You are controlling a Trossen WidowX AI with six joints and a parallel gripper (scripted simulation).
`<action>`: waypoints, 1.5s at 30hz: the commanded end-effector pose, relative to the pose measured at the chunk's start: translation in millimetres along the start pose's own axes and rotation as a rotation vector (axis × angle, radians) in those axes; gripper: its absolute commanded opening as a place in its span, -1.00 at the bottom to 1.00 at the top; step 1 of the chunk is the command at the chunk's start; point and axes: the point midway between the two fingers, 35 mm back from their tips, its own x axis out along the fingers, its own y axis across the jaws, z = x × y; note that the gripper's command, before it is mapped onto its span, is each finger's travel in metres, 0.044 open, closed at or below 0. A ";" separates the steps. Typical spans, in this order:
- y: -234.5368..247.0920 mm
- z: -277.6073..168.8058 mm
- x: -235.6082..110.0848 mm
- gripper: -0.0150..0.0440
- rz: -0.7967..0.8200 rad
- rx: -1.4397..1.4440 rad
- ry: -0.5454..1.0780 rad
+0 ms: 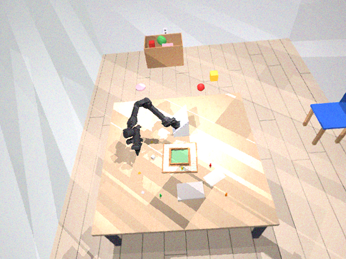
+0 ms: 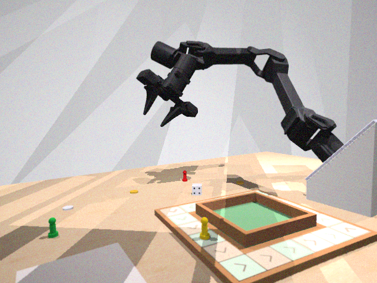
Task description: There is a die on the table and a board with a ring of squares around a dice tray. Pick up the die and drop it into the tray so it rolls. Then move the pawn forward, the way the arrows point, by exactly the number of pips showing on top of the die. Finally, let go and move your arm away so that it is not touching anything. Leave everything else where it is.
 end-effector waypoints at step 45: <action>-152.1 -89.5 105.1 0.44 -0.542 -0.941 0.327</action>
